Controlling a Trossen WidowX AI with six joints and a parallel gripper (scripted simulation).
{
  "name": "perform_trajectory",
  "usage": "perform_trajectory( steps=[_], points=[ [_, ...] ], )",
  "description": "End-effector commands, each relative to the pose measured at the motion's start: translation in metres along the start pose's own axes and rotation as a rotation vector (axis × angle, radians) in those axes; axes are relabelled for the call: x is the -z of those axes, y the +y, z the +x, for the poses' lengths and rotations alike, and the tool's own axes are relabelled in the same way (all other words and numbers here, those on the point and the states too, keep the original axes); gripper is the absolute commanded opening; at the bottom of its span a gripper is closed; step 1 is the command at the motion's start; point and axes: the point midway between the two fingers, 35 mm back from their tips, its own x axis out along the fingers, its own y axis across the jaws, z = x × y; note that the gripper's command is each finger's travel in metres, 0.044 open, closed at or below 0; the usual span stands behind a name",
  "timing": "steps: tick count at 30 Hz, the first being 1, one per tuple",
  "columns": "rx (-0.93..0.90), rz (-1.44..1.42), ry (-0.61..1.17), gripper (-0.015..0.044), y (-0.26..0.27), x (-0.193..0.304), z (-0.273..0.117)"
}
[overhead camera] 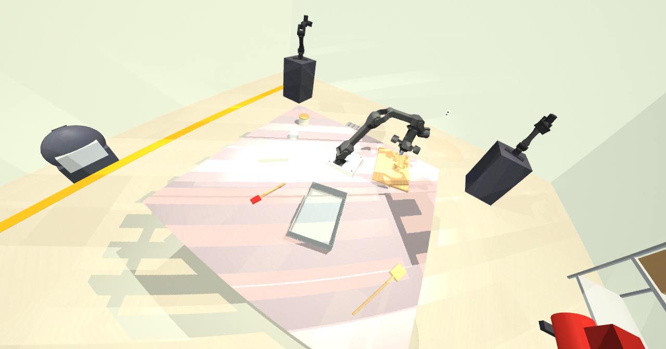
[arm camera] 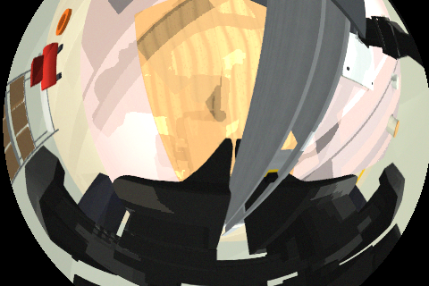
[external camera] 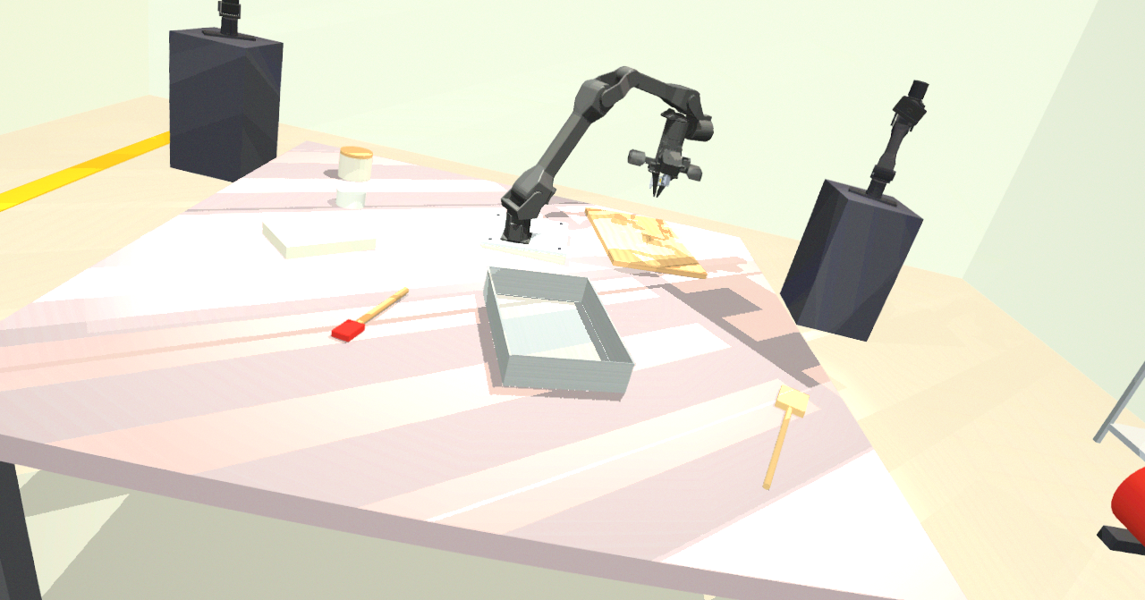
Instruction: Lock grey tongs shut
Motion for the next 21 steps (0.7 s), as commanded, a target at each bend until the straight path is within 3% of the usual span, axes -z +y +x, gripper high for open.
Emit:
perform_trajectory(
  steps=[1,21],
  points=[
    [-0.005,0.003,-0.002,-0.0150,0.001,0.000,0.007],
    [-0.005,0.003,-0.002,-0.0150,0.002,0.001,0.040]
  ],
)
